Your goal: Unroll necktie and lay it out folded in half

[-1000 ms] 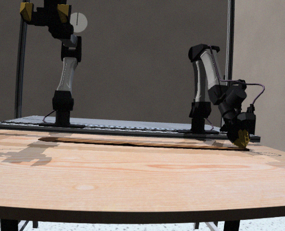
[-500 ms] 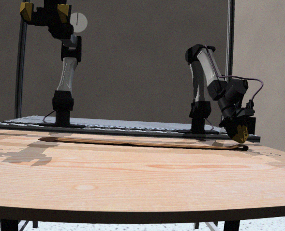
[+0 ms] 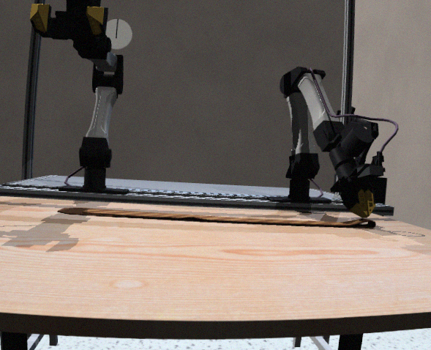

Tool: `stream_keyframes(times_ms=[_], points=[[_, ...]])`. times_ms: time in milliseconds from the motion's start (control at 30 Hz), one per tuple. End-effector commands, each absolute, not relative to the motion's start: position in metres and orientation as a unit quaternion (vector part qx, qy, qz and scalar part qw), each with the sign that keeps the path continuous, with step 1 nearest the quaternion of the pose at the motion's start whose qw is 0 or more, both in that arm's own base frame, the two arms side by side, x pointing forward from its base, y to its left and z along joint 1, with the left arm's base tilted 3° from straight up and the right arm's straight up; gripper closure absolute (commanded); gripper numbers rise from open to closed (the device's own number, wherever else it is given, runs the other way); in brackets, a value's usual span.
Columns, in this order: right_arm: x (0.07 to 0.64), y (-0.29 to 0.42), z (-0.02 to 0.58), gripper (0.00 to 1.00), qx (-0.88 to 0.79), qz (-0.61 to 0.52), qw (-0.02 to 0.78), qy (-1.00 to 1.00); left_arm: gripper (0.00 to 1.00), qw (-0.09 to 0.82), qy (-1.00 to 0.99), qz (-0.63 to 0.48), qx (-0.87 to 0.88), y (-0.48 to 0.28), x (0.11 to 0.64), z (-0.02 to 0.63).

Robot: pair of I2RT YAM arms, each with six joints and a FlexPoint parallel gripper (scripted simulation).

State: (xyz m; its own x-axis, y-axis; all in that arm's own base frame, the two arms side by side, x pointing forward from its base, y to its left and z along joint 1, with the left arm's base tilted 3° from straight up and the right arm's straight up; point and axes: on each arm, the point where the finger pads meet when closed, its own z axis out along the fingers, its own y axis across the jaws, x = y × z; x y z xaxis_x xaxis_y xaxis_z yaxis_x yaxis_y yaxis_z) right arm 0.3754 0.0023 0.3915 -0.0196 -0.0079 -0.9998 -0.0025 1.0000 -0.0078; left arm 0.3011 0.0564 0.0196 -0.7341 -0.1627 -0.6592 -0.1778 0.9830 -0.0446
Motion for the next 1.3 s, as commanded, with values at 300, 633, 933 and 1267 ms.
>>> stream_keyframes(times_ms=[300,633,933,1267], points=[[0.377,0.002,0.397,0.0,-0.001,0.002,0.703,0.711,0.93,0.354,0.93,0.015,-0.095,0.058,0.302,0.021],[0.377,0.002,0.397,0.0,-0.001,0.002,0.703,0.711,0.93,0.354,0.93,0.015,-0.095,0.058,0.302,0.013],[0.377,0.002,0.397,0.0,-0.001,0.002,0.703,0.711,0.93,0.354,0.93,0.015,-0.095,0.058,0.302,0.004],[0.377,0.002,0.397,0.0,-0.001,0.002,0.703,0.711,0.93,0.354,0.93,0.015,-0.095,0.058,0.302,-0.003]])
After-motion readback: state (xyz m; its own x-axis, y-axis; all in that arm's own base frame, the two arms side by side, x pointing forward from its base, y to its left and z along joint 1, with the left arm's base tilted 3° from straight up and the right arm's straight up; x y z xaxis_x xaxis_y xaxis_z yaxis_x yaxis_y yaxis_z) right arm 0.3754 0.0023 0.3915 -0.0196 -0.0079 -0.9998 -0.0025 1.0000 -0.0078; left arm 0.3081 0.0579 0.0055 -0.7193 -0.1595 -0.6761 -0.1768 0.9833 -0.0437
